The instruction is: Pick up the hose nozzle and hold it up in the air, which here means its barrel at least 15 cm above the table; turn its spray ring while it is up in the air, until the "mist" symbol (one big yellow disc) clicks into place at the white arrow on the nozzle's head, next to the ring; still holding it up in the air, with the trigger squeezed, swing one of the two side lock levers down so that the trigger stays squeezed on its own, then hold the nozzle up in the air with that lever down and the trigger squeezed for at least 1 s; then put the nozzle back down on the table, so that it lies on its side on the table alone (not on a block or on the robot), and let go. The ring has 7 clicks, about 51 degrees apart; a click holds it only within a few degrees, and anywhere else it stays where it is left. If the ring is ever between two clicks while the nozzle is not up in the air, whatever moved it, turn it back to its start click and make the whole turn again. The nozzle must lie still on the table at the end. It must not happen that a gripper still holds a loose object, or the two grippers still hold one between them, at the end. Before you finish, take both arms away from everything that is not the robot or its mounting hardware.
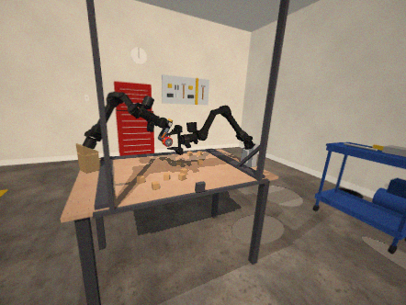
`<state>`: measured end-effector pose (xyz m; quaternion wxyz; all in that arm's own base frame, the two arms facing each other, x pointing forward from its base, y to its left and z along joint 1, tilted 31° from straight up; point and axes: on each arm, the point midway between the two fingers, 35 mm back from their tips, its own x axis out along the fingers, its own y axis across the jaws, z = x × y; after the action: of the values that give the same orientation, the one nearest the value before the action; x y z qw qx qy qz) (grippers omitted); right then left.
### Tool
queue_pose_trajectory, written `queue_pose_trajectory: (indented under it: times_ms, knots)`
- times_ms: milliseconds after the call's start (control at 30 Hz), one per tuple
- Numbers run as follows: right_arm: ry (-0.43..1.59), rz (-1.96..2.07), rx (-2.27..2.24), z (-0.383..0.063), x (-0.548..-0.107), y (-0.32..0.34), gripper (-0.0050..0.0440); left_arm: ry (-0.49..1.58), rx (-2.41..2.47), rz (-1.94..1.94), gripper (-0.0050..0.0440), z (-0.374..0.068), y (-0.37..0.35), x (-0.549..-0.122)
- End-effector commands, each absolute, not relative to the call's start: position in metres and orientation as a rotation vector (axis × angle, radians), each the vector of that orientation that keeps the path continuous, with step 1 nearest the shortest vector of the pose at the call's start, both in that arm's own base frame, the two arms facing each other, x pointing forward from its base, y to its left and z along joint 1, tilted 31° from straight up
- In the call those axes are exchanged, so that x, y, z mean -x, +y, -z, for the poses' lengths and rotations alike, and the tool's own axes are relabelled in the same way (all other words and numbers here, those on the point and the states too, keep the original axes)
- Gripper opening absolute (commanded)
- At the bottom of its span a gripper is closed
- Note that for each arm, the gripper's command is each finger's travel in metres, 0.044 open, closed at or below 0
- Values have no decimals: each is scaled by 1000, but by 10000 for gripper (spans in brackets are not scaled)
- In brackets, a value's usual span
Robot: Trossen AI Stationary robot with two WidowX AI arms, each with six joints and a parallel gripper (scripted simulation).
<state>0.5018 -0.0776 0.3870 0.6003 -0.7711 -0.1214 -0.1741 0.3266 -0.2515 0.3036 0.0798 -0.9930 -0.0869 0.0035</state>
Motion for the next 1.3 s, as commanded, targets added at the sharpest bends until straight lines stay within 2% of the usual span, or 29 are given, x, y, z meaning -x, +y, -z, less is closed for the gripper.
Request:
queue_pose_trajectory:
  times_ms: [0,267,300,933,1267]
  knots:
    - [-306,438,1790,-405,-497,-76,407,-245,3013,22,165,-317,-252,-323]
    - [-307,440,1790,-406,-496,-76,407,-245,3013,22,165,-317,-252,-323]
    - [-307,441,1790,-406,-496,-76,0,-245,3013,22,165,-317,-252,-323]
    - [-307,441,1790,-406,-496,-76,0,-245,3013,22,165,-317,-252,-323]
    - [-121,299,1803,-414,-493,-75,0,-245,3013,22,165,-317,-252,-323]
